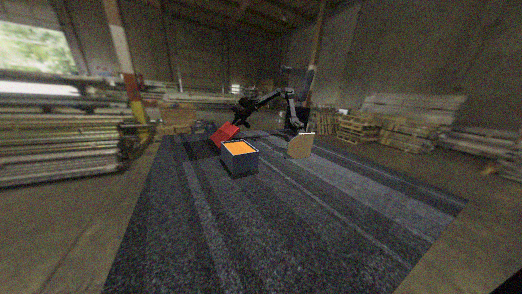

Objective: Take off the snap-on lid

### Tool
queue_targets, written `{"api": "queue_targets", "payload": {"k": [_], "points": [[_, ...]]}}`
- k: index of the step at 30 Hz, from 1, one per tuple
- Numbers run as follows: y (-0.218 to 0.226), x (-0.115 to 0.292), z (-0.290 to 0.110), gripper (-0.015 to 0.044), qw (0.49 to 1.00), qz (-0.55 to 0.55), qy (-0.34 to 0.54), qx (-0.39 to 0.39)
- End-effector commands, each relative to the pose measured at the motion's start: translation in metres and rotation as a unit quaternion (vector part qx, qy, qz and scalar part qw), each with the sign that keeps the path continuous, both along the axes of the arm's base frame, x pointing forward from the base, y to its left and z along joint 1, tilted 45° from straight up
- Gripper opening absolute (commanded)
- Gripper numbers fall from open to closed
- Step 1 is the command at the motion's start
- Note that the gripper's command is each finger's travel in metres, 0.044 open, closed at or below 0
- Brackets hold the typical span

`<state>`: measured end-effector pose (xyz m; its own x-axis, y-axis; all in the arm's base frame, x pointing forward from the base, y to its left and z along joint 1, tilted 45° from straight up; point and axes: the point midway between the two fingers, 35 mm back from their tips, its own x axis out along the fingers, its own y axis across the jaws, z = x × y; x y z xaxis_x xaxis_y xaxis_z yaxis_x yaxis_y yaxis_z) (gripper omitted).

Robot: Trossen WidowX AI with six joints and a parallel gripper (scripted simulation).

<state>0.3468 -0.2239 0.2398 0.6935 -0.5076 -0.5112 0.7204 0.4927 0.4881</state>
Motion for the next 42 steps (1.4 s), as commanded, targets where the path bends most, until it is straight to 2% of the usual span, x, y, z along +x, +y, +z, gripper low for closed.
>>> {"api": "queue_targets", "payload": {"k": [1, 42], "points": [[0.0, 0.002, -0.002, 0.0, 1.0, 0.007, -0.002, -0.001], [-0.023, -0.002, -0.024, 0.0, 1.0, 0.007, -0.002, -0.002]]}}
